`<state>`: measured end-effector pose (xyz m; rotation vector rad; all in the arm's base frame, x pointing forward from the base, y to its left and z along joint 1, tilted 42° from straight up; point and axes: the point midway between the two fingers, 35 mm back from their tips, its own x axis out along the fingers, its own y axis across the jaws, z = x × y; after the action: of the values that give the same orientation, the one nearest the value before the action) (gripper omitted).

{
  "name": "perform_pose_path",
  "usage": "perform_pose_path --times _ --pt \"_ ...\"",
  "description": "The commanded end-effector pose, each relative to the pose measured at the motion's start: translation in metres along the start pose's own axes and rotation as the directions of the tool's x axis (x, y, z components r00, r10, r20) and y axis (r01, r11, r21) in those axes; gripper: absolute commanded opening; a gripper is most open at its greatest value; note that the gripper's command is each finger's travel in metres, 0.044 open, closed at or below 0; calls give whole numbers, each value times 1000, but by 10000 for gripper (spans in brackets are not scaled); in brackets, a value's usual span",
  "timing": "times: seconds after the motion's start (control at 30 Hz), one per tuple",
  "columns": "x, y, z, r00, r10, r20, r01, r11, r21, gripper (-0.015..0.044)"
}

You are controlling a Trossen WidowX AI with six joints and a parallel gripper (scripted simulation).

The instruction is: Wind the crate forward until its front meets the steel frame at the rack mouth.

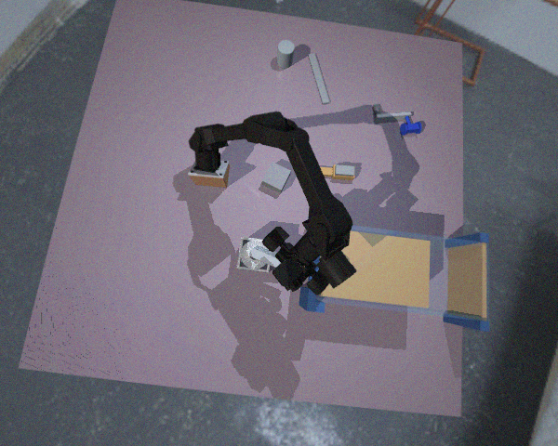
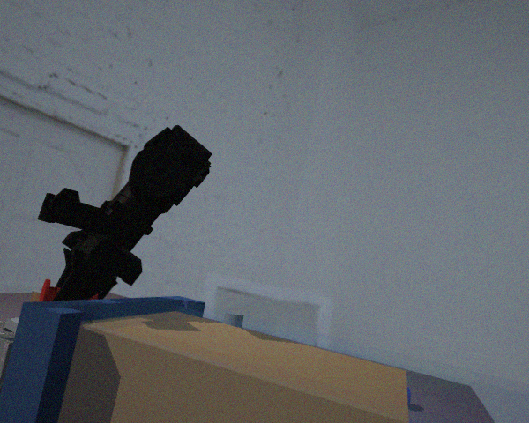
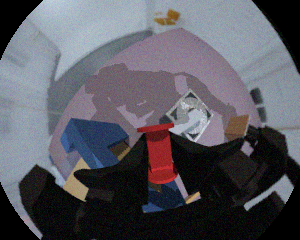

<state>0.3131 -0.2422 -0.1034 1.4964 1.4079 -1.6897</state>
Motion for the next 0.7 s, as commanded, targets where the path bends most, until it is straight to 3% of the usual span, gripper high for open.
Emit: perform_pose_path --times 0.0,0.23,0.67 --pt "-5 -7 -17 999 -16 -28 15 1000 -9 0" --pt "-5 -6 -12 1000 -5 -8 5 1000 -3 0" --pt "-5 -7 -13 1000 -5 -8 5 1000 -3 341"
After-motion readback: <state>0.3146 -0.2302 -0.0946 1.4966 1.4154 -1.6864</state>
